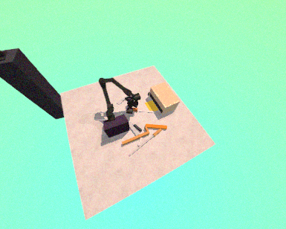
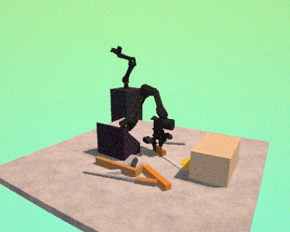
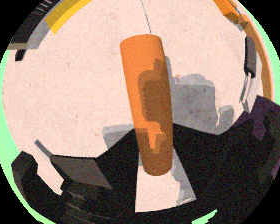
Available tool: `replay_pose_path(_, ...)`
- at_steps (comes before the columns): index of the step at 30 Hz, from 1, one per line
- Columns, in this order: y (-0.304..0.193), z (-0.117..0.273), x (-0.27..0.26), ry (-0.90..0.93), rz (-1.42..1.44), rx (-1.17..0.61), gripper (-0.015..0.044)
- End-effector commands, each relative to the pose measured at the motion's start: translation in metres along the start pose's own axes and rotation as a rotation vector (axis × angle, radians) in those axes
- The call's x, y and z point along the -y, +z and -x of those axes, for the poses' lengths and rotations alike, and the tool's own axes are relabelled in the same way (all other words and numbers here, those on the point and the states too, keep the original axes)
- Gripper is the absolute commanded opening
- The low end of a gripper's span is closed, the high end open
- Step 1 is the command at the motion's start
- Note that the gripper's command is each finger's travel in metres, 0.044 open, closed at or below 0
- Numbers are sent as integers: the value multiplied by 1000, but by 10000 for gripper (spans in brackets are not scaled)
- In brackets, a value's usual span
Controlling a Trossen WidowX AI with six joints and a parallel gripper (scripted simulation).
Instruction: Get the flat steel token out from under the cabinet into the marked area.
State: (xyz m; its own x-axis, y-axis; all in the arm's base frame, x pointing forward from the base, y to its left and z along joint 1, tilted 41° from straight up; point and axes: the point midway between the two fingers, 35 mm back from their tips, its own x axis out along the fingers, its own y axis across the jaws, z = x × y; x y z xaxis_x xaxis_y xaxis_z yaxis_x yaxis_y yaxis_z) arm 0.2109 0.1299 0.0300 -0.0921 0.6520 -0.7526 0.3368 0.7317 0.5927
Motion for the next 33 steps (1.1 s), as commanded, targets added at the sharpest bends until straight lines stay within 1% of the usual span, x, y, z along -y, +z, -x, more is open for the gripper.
replay_pose_path(1, -4, 1, -4, 4, 3, 5, 0)
replay_pose_path(21, -14, 1, -11, 5, 7, 4, 0)
replay_pose_path(33, -15, 1, -11, 5, 97, 4, 0)
